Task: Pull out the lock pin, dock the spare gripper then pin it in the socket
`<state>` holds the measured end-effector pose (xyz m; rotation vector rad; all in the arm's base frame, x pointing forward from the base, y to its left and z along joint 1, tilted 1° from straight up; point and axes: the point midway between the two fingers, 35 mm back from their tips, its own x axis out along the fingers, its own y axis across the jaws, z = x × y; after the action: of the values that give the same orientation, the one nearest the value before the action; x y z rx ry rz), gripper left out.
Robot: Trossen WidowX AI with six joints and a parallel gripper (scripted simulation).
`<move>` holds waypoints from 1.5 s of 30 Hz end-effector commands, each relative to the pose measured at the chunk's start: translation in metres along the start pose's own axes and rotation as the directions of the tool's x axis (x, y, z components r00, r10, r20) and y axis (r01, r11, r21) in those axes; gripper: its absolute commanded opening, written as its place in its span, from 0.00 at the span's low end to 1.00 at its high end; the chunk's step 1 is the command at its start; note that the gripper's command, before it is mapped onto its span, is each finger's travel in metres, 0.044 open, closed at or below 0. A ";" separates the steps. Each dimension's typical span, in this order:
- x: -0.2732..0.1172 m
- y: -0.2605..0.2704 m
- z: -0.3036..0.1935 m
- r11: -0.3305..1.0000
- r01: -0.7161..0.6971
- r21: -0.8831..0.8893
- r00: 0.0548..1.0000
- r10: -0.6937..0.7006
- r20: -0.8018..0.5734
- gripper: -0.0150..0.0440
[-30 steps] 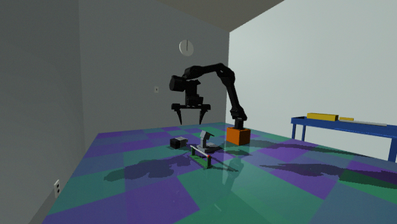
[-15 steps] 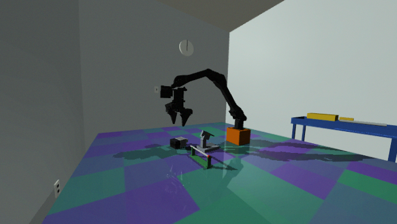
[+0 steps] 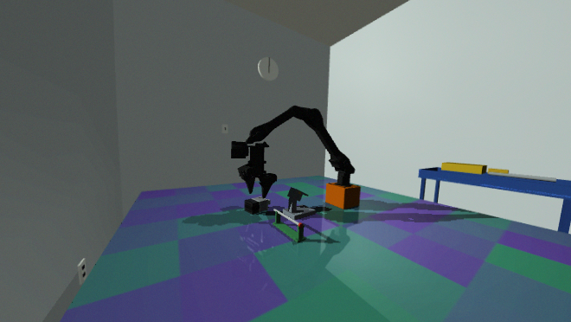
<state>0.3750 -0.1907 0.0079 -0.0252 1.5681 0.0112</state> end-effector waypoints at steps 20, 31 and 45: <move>0.036 -0.002 0.000 1.000 0.005 -0.003 1.000 -0.005 0.003 1.00; 0.054 -0.002 0.000 1.000 0.005 -0.003 1.000 -0.005 0.002 1.00; 0.058 -0.002 -0.001 1.000 0.005 -0.003 1.000 -0.005 0.002 0.73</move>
<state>0.3755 -0.1934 -0.0485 -0.0277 1.5623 0.0083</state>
